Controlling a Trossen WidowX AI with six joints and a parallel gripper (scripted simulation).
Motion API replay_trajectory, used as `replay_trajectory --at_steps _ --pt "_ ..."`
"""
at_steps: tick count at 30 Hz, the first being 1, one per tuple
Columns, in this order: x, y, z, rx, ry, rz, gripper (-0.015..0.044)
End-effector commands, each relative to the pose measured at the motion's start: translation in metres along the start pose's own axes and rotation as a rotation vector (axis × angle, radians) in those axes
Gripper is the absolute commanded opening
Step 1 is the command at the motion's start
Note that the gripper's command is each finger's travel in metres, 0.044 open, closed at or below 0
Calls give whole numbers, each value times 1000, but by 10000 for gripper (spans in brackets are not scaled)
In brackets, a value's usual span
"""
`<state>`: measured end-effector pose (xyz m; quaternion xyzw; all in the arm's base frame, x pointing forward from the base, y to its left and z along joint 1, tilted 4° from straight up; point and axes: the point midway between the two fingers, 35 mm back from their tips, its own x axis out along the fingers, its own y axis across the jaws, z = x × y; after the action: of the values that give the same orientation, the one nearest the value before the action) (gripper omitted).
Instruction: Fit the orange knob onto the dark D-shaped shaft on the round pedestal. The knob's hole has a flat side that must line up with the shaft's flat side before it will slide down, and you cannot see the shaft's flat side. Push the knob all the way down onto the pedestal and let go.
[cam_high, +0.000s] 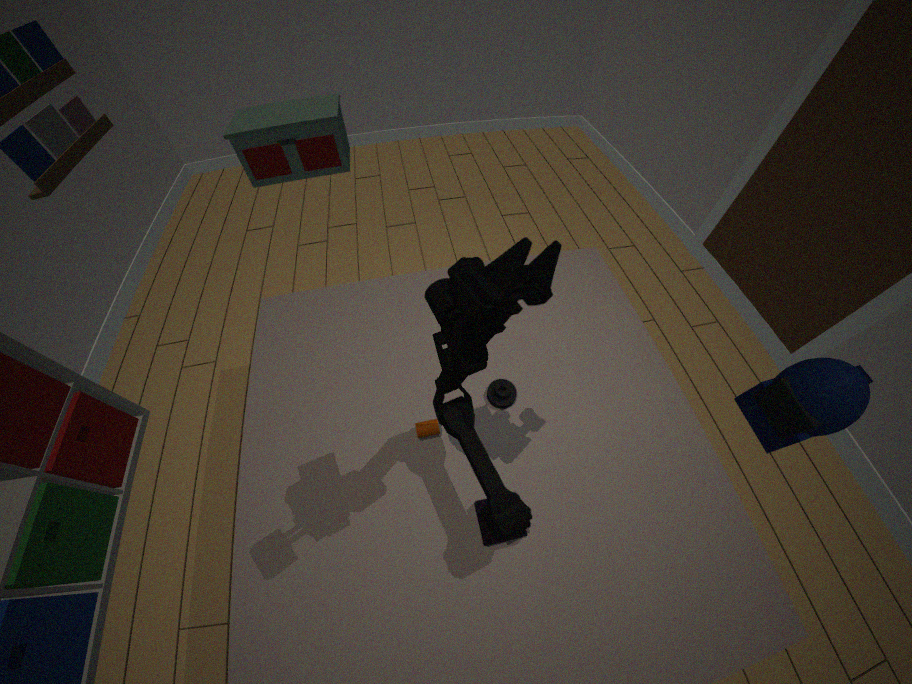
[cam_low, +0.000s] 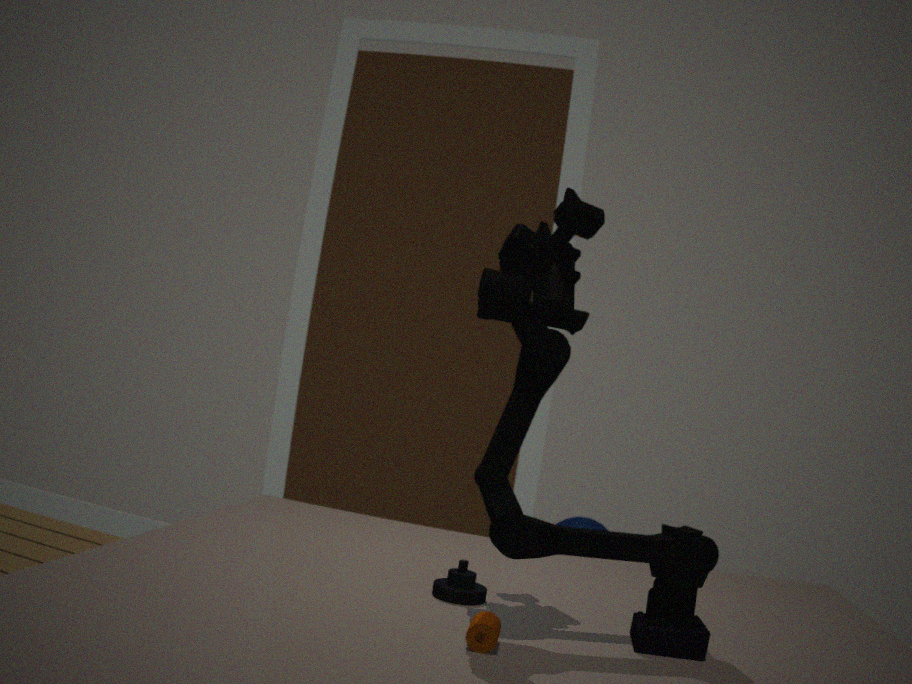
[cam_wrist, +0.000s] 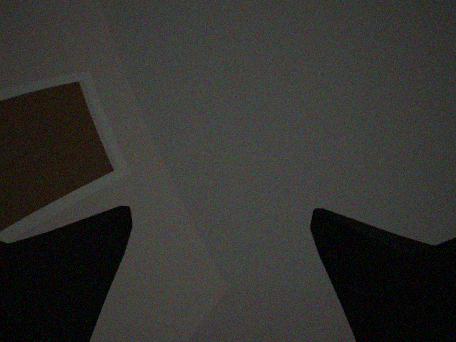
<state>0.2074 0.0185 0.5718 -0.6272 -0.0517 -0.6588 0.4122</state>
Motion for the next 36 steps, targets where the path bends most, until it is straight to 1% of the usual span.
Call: replay_trajectory --at_steps 1,2,6,9,12,16,21,26,31,36 --pt "0 -2 -1 9 2 -1 426" --pt "0 -10 -5 34 9 -5 440" --pt "4 -54 -44 228 69 -16 440" --pt "9 -75 -80 372 126 0 440" --pt "16 -82 -118 505 192 35 440" --pt "26 -72 -167 661 286 116 440" --pt "37 -29 -214 821 403 273 440" --pt "40 35 -235 931 502 486 440" --pt "29 108 -229 987 569 748 440" --pt "5 173 -200 984 588 1027 440"
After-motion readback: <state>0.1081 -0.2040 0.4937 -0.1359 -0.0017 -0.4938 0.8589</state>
